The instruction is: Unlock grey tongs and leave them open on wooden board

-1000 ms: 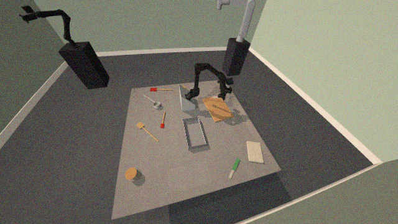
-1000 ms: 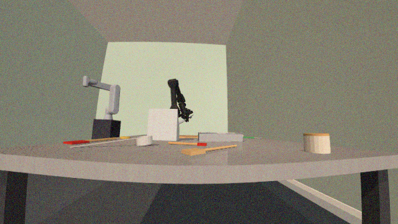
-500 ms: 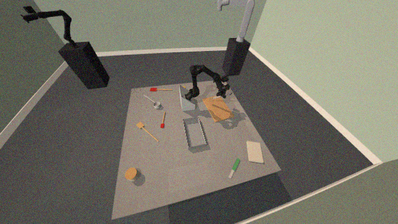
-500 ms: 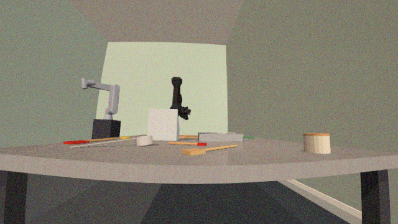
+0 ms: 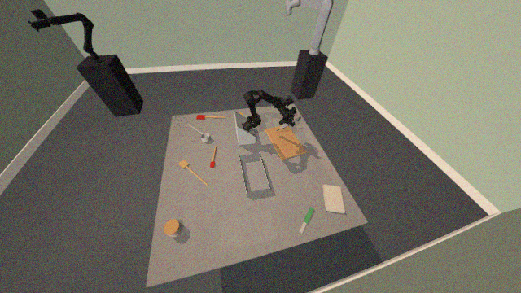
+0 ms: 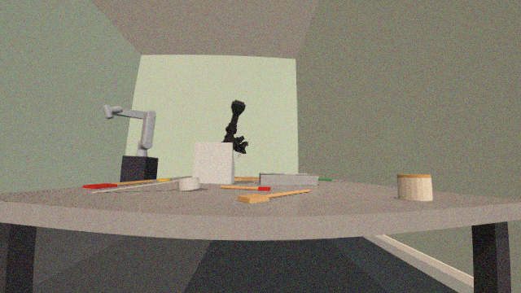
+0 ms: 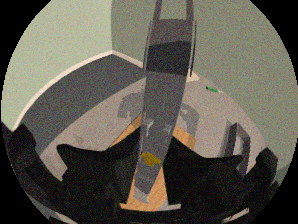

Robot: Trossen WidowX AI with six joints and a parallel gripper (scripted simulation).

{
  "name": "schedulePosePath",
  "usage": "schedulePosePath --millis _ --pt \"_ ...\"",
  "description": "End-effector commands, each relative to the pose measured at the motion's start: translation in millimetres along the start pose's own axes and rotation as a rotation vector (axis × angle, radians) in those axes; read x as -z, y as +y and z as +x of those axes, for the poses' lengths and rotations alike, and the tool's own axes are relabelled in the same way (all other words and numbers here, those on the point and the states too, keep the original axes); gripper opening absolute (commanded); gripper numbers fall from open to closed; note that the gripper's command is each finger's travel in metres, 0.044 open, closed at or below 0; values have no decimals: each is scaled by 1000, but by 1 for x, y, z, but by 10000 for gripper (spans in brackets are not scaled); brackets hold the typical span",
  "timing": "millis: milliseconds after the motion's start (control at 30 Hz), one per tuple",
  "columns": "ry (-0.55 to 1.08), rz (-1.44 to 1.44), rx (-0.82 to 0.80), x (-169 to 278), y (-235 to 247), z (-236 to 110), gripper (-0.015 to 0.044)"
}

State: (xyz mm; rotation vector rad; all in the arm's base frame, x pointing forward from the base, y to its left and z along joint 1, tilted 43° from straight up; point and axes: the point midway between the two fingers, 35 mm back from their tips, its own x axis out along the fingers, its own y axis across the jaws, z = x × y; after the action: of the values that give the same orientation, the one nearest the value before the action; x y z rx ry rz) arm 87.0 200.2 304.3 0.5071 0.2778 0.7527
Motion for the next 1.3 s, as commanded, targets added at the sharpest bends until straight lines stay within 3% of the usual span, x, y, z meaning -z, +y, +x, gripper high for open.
schedulePosePath --millis 0,1267 --pt "-17 22 5 -2 -2 -2 -150" --pt "13 -10 1 -1 1 2 -150"
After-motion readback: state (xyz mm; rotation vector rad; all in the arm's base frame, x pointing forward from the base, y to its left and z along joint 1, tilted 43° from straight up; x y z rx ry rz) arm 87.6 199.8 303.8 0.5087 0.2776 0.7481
